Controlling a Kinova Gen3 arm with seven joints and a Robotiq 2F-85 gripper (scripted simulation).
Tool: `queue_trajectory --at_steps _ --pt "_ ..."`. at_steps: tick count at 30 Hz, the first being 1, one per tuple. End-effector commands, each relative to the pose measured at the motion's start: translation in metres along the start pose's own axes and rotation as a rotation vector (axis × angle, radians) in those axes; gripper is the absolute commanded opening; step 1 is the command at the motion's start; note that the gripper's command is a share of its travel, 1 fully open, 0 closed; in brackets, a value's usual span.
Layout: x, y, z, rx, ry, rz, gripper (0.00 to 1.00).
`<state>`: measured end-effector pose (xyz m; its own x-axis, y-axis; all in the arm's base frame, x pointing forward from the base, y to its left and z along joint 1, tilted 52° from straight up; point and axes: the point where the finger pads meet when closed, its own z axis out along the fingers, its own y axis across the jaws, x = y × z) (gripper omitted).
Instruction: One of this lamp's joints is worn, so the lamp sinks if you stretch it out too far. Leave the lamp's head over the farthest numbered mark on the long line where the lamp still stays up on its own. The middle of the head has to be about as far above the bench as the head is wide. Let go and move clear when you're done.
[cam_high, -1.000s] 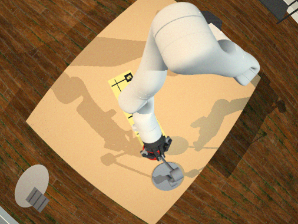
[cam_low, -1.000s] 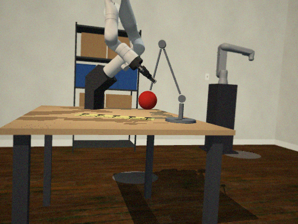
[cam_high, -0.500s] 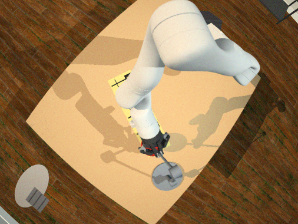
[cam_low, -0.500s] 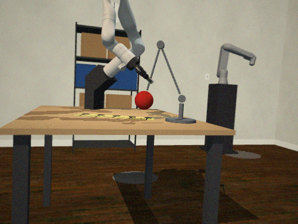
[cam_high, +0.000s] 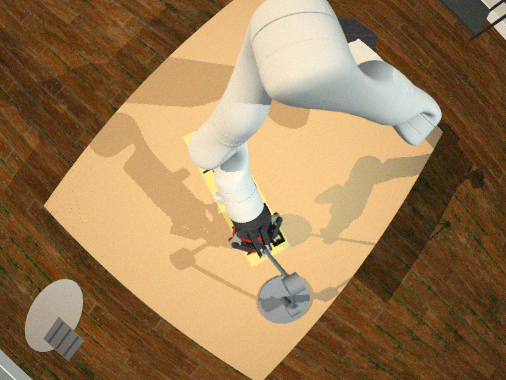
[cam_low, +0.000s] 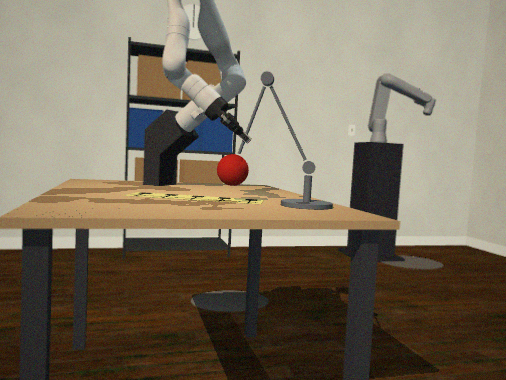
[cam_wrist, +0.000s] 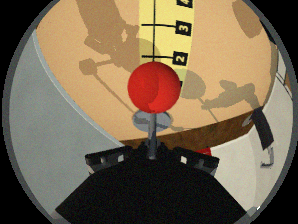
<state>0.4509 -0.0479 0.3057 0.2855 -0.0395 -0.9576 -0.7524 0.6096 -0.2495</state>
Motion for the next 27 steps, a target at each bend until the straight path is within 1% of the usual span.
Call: queue_trajectory --at_steps 1,7,26,27 --pt "0.008 -0.003 -0.008 0.011 0.003 0.005 0.0" --pt "0.018 -0.002 -0.017 0.011 0.003 0.005 0.0" --pt "0.02 -0.004 -0.019 0.011 0.003 0.005 0.0" --pt "0.02 -0.004 -0.019 0.01 0.002 0.005 1.0"
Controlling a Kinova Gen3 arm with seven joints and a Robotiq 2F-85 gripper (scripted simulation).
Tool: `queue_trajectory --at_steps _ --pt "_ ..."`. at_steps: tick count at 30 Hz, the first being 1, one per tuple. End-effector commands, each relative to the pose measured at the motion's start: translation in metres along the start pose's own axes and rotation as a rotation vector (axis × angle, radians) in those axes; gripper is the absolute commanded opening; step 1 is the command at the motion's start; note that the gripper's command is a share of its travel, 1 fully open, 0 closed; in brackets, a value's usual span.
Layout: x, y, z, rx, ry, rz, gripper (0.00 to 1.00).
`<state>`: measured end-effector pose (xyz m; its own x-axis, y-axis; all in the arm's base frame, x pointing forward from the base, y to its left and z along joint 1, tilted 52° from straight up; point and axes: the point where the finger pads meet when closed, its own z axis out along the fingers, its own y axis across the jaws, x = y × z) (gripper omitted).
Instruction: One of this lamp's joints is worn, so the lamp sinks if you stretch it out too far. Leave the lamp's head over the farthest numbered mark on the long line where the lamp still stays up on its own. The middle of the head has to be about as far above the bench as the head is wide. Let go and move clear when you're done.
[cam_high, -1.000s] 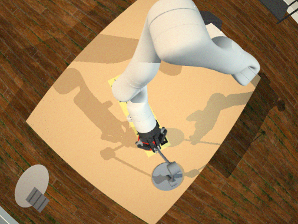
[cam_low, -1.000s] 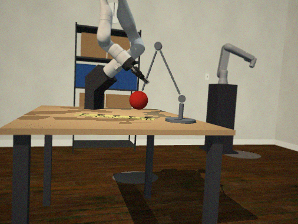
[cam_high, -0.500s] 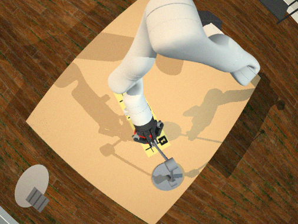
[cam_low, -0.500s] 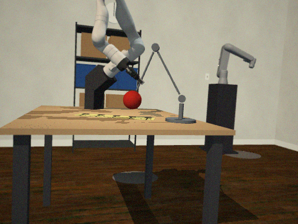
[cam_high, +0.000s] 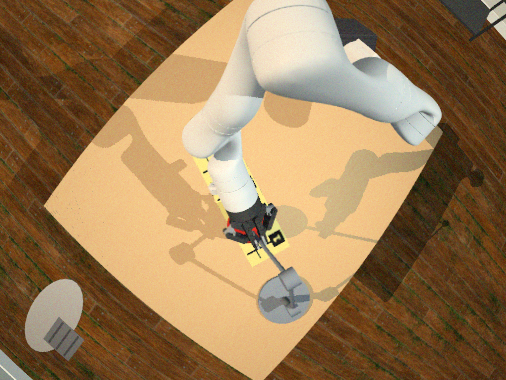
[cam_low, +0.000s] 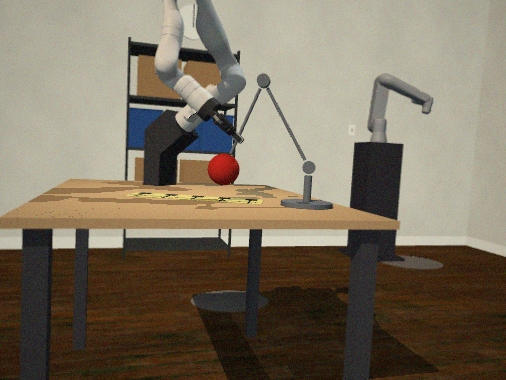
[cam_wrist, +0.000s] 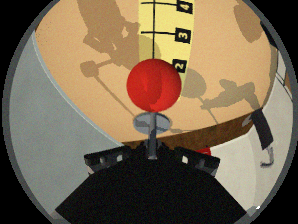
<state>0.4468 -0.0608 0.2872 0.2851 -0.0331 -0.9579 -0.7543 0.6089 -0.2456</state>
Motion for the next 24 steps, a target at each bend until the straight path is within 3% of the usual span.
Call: queue_trajectory --at_steps 1,24 --pt "0.0026 -0.0033 -0.0036 0.01 0.007 0.0 1.0" --pt "-0.0002 -0.0005 -0.0007 0.002 0.001 -0.001 1.0"
